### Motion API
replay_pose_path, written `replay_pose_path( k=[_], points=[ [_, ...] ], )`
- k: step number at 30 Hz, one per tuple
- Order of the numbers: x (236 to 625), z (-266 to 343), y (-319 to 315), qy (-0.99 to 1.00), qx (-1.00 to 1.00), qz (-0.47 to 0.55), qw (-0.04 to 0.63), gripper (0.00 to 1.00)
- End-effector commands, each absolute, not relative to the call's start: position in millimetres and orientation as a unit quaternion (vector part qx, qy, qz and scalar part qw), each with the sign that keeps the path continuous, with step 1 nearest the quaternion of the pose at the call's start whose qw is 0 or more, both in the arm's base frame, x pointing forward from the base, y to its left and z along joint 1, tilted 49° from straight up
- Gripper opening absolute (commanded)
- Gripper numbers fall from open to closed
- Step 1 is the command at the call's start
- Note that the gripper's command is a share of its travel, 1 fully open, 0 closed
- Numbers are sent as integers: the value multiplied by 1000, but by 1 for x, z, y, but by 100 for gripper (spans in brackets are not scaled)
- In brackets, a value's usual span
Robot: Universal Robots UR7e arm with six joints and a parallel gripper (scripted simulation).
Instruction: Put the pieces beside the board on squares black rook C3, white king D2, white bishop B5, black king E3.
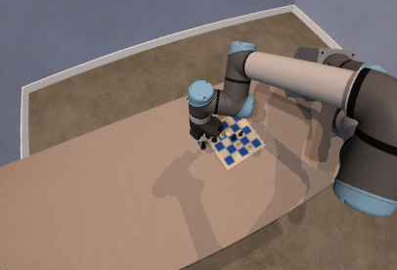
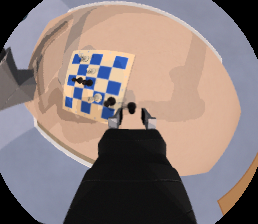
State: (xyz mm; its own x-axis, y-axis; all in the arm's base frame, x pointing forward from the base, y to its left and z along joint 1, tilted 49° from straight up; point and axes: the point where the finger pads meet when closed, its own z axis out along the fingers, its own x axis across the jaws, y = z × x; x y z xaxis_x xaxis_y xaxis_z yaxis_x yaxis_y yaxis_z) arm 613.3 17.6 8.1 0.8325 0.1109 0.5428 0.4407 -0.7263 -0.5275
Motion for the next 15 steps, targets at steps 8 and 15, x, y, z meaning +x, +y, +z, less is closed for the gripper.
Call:
replay_pose_path(
  k=[8,15],
  points=[
    [614,8,17,-154,-896,-246,336,79],
    [615,5,20,-154,-896,-246,336,79]
  ],
)
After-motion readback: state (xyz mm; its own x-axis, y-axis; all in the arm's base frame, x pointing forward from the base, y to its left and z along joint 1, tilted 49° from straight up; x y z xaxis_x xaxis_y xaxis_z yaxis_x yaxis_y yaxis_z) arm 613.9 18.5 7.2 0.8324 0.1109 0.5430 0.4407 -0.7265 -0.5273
